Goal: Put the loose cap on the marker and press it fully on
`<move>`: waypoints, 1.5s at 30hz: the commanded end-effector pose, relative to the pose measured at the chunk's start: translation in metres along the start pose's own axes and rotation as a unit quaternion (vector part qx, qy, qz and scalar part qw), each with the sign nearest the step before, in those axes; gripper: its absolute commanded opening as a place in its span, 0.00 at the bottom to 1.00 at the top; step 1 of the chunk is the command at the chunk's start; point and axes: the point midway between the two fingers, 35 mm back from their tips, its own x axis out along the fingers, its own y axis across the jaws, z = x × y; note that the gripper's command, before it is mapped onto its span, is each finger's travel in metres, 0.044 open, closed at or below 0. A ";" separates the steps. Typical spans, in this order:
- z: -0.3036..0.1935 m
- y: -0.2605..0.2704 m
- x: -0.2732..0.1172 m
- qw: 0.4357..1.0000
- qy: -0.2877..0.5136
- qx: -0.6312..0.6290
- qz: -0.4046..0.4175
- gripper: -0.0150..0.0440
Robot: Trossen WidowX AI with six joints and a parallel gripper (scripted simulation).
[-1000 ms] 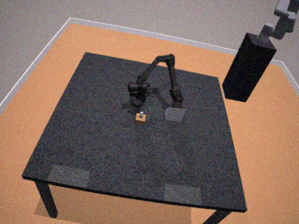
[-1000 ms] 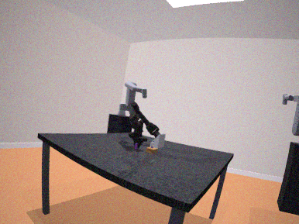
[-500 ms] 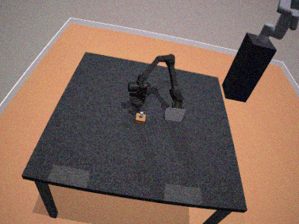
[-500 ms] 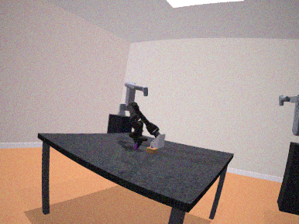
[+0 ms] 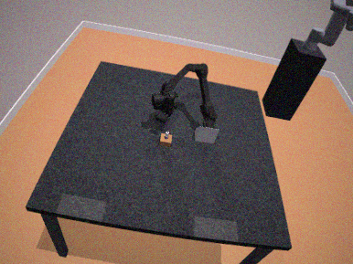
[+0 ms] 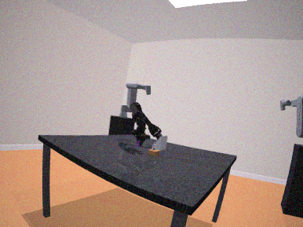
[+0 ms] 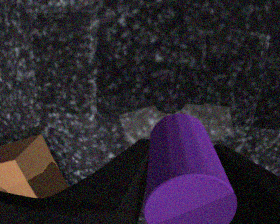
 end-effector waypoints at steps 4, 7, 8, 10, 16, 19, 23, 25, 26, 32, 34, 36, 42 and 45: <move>0.000 -0.001 -0.019 1.000 -0.002 0.005 0.004 0.25; 0.000 -0.002 -0.023 1.000 -0.002 0.005 0.003 0.25; 0.000 -0.001 -0.023 1.000 -0.002 0.005 0.003 0.25; -0.001 0.004 -0.025 1.000 -0.001 0.005 0.005 0.25; -0.008 0.024 -0.036 1.000 0.000 0.004 0.010 0.25; -0.012 0.035 -0.040 1.000 0.000 0.003 0.012 0.25; -0.018 0.048 -0.047 1.000 0.001 0.003 0.014 0.25; -0.022 0.054 -0.050 1.000 0.001 0.003 0.014 0.25; -0.024 0.058 -0.052 1.000 0.001 0.003 0.014 0.25; -0.036 0.076 -0.061 1.000 0.002 0.003 0.014 0.25; -0.041 0.082 -0.064 1.000 0.002 0.003 0.014 0.25; -0.045 0.088 -0.067 1.000 0.001 0.003 0.013 0.25; -0.060 0.105 -0.075 1.000 0.001 0.004 0.009 0.25; -0.067 0.111 -0.078 1.000 0.000 0.005 0.007 0.25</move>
